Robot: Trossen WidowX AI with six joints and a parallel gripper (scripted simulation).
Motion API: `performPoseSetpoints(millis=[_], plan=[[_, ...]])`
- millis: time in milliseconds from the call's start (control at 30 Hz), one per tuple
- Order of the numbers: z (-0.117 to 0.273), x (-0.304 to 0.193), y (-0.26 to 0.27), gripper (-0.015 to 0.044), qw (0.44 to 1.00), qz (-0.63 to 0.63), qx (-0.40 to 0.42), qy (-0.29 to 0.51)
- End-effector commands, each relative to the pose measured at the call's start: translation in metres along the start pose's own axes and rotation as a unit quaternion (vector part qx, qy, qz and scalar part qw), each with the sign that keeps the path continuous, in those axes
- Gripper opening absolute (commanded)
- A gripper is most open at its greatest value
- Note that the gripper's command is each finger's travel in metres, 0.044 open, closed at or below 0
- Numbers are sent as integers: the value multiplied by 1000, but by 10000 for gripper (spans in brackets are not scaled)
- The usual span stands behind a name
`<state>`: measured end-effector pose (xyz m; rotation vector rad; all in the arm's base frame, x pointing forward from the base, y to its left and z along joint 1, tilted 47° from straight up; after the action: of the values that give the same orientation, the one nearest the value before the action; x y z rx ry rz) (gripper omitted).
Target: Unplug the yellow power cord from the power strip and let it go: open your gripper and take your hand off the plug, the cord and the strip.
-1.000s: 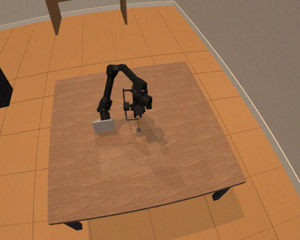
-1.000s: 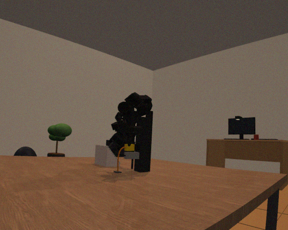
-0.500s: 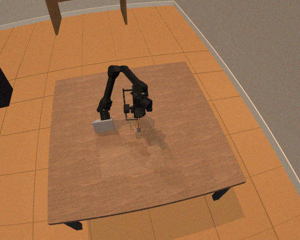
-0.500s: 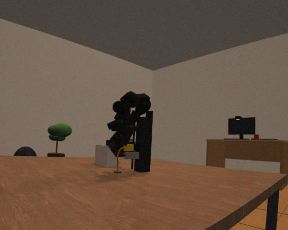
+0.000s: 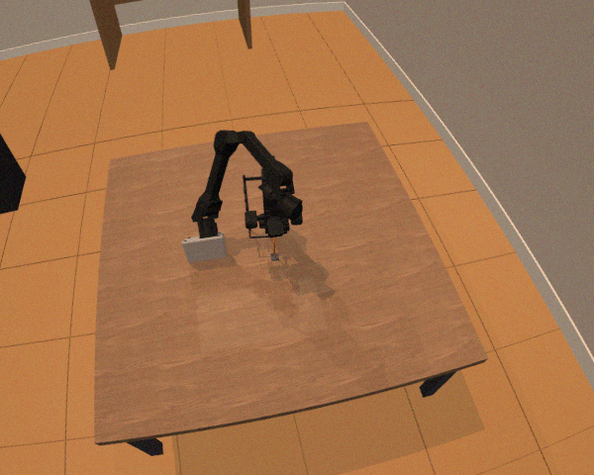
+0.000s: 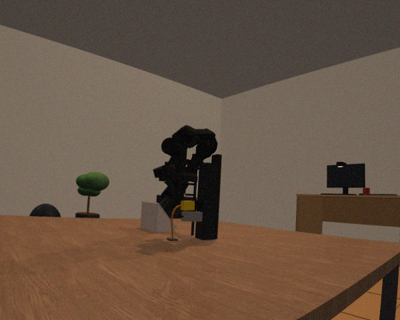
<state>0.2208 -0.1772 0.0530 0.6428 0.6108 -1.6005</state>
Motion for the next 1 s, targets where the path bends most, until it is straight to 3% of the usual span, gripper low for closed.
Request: performPoseSetpoints(millis=[0,967], plan=[[-1,-2,1,160,1000,1,0,1],[8,-25,0,160,1000,-8,3,5]])
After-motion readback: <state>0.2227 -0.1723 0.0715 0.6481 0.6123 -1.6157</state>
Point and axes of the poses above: the point midway between the two fingers, 35 mm back from their tips, its own z axis back along the fingers, its own y axis across the jaws, x = y × z, the point moved 6 cm from there along z, back along the fingers, and after that the axes turned 2 degrees about z, right-handed, at the moved point
